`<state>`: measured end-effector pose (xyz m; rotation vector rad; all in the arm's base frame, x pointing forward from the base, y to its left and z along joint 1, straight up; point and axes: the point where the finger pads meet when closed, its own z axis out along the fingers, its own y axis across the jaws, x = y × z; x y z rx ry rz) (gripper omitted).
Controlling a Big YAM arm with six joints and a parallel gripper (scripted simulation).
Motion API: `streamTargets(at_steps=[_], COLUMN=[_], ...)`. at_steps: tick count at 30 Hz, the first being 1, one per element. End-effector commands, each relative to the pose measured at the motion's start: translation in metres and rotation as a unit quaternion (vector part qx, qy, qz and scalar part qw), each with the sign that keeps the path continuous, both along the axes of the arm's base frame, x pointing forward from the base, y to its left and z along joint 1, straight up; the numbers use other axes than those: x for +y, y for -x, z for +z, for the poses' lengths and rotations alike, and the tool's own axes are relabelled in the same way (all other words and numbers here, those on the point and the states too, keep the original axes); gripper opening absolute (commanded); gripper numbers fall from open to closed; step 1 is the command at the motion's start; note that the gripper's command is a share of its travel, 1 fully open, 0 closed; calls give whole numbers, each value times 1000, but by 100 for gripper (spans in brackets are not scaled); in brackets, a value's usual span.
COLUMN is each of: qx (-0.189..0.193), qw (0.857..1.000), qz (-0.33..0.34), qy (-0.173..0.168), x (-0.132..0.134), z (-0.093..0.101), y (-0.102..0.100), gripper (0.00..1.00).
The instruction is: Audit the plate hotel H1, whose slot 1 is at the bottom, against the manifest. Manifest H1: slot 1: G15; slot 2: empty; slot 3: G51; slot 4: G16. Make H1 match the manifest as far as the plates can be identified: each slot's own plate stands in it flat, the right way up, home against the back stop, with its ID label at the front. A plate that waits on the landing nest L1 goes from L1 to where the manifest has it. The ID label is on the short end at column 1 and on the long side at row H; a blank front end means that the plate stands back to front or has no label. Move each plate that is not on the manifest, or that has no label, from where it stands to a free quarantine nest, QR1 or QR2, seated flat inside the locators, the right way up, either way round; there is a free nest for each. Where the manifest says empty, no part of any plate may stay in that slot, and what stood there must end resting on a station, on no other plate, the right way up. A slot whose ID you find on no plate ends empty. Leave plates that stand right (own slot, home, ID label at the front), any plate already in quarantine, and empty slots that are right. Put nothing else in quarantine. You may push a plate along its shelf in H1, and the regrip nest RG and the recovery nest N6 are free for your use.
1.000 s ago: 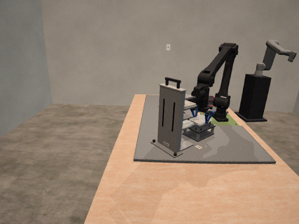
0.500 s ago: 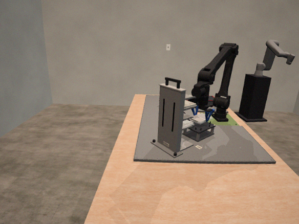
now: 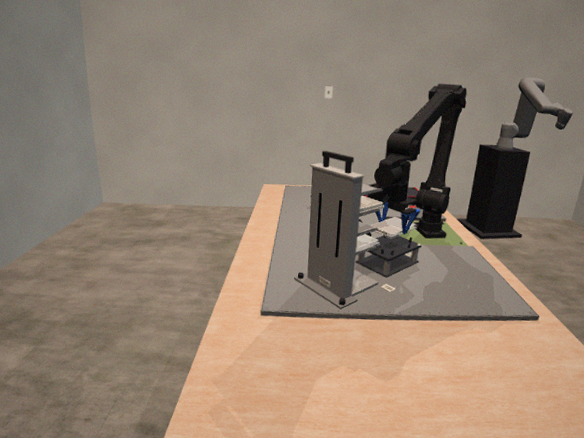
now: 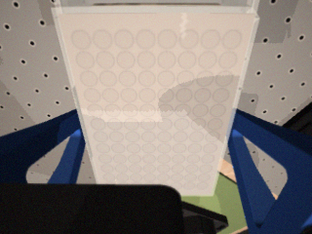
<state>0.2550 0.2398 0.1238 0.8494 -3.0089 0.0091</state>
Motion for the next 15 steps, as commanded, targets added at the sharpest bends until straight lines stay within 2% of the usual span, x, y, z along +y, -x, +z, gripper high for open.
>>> streamTargets(at_steps=[1, 7, 8, 12, 15], qx=[-32, -36, -29, -35, -35], qw=[999, 999, 999, 999, 999], qz=[3, 3, 3, 3, 3], qy=[-29, -33, -26, -32, -32], x=[21, 21, 23, 21, 20], z=[36, 44, 34, 48, 51], y=[-18, -18, -21, -18, -18], gripper=[86, 86, 86, 86, 86])
